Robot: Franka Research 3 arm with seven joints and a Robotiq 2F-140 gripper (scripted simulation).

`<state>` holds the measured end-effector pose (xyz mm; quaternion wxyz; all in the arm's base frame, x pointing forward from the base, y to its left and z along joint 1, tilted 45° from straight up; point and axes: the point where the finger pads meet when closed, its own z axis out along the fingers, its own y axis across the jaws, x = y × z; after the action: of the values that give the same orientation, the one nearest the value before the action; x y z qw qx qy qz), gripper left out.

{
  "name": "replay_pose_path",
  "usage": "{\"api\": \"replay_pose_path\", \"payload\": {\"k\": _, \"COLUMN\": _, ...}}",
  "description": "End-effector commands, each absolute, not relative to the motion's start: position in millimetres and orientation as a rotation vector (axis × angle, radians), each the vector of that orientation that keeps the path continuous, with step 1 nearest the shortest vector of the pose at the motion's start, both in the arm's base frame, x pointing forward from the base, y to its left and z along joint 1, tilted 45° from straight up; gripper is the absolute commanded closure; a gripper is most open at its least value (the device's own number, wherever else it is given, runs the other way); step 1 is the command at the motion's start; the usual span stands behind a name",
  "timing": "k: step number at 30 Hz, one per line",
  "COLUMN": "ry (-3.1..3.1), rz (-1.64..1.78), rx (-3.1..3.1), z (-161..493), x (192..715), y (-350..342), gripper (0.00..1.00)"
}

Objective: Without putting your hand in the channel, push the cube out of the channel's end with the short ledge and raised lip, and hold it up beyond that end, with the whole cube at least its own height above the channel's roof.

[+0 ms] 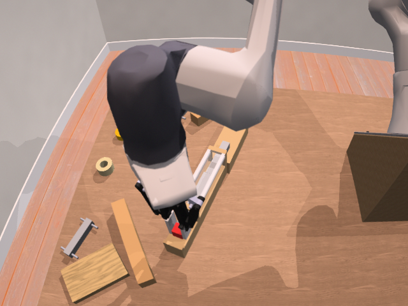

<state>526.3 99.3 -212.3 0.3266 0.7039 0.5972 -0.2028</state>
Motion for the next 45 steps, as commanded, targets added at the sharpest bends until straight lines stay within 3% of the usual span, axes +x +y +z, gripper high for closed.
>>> {"api": "replay_pose_path", "payload": {"k": 1, "ry": 1.563, "rz": -0.525, "rx": 1.844, "z": -212.5, "x": 528.0, "y": 99.4, "gripper": 1.0}}
{"api": "replay_pose_path", "payload": {"k": 35, "ry": 1.563, "rz": -0.525, "rx": 1.844, "z": -211.3, "x": 527.8, "y": 100.5, "gripper": 1.0}}
{"api": "replay_pose_path", "payload": {"k": 45, "ry": 1.563, "rz": -0.525, "rx": 1.844, "z": -173.4, "x": 522.0, "y": 138.3, "gripper": 1.0}}
